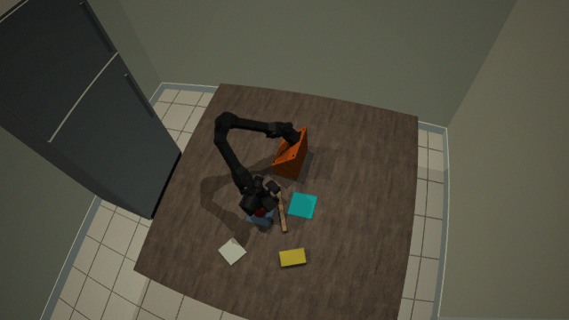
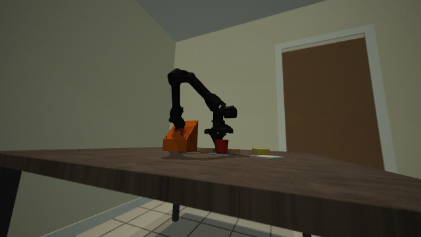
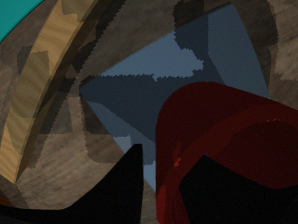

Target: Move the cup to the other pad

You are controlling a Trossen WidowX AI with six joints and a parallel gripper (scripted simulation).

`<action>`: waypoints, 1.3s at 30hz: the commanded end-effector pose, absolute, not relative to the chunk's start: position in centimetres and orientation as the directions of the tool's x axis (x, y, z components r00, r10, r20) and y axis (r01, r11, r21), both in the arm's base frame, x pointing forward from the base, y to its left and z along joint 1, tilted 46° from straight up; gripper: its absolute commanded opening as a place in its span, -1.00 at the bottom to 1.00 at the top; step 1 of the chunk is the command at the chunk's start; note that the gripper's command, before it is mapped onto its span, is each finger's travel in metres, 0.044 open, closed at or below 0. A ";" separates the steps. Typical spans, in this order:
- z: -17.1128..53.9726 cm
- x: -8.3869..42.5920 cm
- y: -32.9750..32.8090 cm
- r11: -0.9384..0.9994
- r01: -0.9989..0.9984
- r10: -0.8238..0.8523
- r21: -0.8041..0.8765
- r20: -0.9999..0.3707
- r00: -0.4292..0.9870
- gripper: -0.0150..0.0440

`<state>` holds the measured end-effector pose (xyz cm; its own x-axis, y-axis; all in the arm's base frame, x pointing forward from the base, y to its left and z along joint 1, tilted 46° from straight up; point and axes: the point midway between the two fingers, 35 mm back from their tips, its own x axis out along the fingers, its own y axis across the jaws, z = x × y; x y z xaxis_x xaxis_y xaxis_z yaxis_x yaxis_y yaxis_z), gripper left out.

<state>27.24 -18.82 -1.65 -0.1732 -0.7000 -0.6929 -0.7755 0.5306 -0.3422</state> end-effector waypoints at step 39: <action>1.5 27.8 -15.2 0.525 -0.782 -0.703 -0.337 -0.690 -0.174 -0.49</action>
